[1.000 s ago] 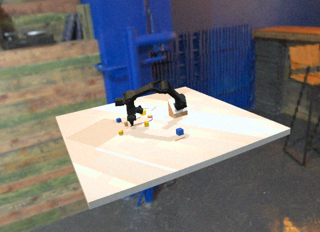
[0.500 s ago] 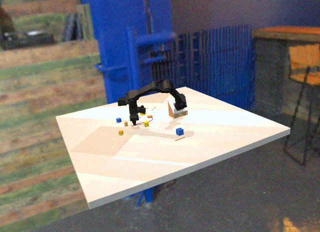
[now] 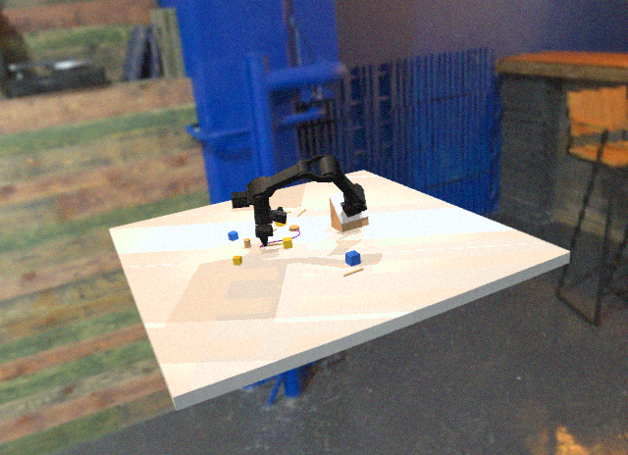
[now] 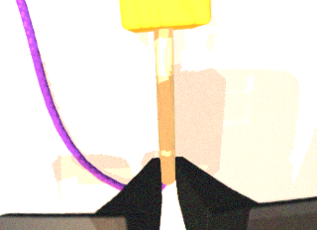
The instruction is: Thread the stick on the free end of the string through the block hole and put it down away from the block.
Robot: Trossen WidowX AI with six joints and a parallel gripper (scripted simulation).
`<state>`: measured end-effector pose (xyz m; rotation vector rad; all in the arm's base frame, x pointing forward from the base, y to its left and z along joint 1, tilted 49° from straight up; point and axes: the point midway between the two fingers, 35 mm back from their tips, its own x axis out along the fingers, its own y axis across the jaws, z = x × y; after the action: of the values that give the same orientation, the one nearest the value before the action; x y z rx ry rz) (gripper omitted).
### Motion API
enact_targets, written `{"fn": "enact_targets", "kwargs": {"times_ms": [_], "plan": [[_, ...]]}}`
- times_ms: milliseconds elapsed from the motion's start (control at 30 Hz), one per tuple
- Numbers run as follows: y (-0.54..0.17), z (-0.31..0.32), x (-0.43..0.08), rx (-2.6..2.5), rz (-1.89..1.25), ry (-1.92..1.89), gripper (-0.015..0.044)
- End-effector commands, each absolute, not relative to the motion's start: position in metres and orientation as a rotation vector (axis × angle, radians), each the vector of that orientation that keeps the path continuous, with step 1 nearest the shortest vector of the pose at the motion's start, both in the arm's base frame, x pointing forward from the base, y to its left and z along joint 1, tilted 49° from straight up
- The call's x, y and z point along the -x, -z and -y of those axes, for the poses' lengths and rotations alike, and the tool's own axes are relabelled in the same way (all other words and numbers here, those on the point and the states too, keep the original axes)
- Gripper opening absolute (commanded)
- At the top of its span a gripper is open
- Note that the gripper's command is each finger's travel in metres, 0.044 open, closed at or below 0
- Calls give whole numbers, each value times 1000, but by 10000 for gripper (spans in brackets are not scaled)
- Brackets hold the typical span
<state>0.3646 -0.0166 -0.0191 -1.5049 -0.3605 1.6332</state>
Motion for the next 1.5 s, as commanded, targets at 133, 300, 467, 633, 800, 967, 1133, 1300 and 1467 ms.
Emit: {"fn": "enact_targets", "kwargs": {"times_ms": [133, 300, 467, 633, 800, 967, 1133, 1300, 1467], "plan": [[19, 14, -364, 1496, 362, -1633, 0], [18, 13, -359, 1496, 362, -1633, 0], [17, 11, -353, 1495, 362, -1633, 0], [16, 9, -348, 1495, 361, -1633, 0], [15, 8, -343, 1495, 360, -1633, 0], [14, 6, -338, 1495, 359, -1633, 0], [12, 5, -333, 1494, 357, -1632, 0], [11, 3, -328, 1496, 357, -1631, 0], [10, 2, -323, 1498, 357, -1629, 0]]}}
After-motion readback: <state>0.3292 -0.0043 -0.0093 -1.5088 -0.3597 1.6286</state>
